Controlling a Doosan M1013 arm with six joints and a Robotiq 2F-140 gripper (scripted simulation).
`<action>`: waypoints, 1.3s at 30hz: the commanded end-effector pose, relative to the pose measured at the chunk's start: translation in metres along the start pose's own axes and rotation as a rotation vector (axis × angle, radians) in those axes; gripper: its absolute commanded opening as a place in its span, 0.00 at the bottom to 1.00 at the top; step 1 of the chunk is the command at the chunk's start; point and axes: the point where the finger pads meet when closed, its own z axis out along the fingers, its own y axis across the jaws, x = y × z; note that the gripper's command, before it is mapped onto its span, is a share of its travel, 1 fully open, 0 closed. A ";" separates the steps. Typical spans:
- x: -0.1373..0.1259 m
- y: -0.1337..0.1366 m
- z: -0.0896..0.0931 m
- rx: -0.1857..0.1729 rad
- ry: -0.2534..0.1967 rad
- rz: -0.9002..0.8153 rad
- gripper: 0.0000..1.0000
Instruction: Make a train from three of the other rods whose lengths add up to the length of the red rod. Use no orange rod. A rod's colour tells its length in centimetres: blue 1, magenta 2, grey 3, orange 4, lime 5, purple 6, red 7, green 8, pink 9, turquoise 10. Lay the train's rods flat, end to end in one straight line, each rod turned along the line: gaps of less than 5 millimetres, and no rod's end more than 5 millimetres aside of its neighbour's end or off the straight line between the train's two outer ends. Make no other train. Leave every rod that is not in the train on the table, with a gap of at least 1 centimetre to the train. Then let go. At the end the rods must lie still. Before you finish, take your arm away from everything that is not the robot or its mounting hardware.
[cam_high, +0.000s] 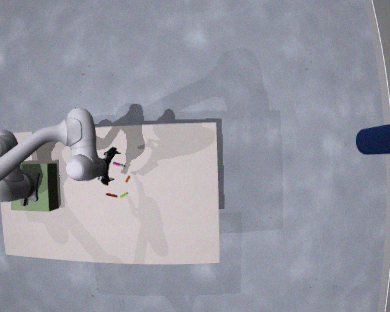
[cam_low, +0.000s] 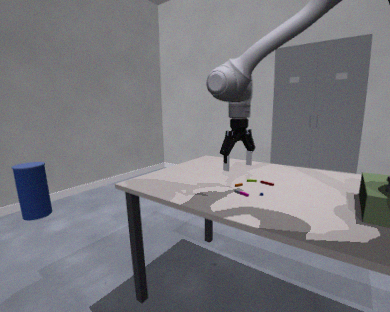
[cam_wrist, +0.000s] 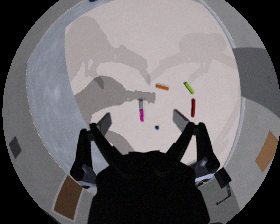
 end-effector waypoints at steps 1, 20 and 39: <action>0.000 0.000 -0.002 0.000 0.000 0.000 1.00; 0.000 0.000 -0.065 0.000 0.000 0.000 1.00; 0.000 0.000 -0.075 0.000 0.000 0.000 1.00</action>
